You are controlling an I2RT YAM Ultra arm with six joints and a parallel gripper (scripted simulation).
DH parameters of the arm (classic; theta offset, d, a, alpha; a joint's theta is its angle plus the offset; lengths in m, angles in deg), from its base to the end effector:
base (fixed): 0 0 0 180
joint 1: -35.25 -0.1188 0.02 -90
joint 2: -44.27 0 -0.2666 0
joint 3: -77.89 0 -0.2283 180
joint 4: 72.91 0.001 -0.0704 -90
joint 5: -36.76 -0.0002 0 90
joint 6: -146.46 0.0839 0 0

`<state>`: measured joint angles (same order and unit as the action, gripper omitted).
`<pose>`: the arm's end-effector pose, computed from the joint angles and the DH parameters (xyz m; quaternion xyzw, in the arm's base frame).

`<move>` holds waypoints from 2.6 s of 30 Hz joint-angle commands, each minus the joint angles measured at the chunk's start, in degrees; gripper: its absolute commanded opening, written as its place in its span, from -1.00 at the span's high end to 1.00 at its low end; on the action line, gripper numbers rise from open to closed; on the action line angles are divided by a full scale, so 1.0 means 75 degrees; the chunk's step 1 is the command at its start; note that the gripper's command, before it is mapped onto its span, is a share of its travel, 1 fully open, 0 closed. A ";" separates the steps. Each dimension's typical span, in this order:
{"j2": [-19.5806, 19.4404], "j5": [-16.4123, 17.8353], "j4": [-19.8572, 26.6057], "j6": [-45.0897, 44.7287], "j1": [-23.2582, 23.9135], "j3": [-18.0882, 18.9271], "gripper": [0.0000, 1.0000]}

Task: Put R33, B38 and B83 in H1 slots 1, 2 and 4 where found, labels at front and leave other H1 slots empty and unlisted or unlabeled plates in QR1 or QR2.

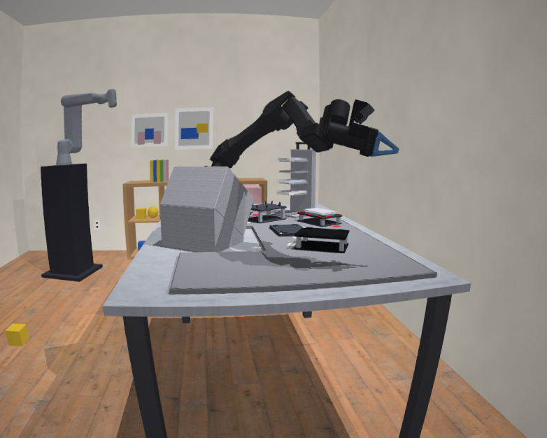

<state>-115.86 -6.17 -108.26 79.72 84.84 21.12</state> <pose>0.4240 -0.4018 0.0687 0.1660 0.6940 0.1330 0.6878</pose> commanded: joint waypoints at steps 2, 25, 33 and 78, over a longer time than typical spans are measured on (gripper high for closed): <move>0.0421 -0.0128 0.0142 -0.0102 0.0193 0.0129 1.00; 0.2237 -0.0353 0.3645 -0.1632 -0.0616 -0.1028 1.00; 0.2663 -0.0451 0.4299 -0.1926 -0.0890 -0.1301 1.00; 0.5053 -0.0957 0.8261 -0.3712 -0.1877 -0.2758 1.00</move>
<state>-80.21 -12.57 -47.91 52.69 70.10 1.34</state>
